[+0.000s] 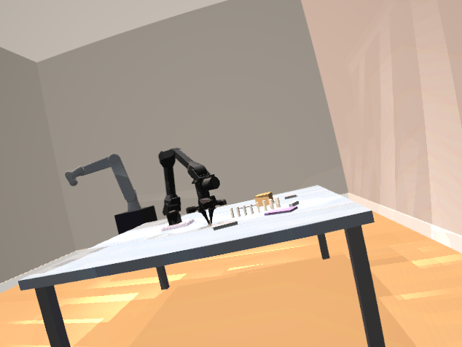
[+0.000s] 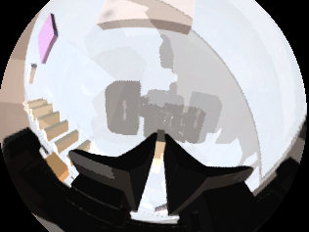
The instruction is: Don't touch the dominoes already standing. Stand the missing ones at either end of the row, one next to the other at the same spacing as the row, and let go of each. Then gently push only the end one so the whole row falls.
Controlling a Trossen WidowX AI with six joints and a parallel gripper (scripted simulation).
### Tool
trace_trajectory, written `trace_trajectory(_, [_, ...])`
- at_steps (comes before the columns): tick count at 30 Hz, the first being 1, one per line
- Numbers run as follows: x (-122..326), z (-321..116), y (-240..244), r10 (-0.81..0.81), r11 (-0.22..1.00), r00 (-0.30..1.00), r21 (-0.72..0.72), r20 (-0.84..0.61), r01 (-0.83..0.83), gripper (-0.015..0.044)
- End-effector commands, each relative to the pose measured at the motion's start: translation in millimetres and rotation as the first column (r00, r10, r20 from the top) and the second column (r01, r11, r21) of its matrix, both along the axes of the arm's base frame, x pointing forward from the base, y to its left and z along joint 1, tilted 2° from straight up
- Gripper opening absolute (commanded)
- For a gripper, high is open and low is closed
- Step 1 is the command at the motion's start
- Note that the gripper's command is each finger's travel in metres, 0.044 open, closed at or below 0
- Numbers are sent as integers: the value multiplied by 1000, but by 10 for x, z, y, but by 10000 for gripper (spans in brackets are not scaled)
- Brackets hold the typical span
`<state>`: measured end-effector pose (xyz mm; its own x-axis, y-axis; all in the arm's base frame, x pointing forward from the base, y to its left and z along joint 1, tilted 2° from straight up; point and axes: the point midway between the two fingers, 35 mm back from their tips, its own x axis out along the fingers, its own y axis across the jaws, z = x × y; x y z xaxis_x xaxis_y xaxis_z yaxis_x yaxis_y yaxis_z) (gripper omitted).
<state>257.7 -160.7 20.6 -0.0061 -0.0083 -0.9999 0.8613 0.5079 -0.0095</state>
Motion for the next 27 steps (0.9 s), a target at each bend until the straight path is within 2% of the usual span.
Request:
trace_trajectory(1, [-18, 166, -12, 3, 1000, 1000, -1, -2, -3, 24])
trace_trajectory(6, [-65, 762, -51, 3, 1000, 1000, -1, -2, -3, 24])
trace_trajectory(12, [-75, 839, -59, 18, 1000, 1000, -1, -3, -18, 24])
trace_trajectory(17, [-163, 841, -139, 402, 916, 916, 2, -7, -402, 24])
trace_trajectory(22, [-268, 842, -226, 764, 646, 645, 9, -9, -764, 24])
trace_trajectory(25, [-318, 842, -264, 883, 470, 470, 12, -9, -883, 24])
trace_trajectory(27, [-322, 842, -267, 890, 456, 456, 13, -9, -890, 24])
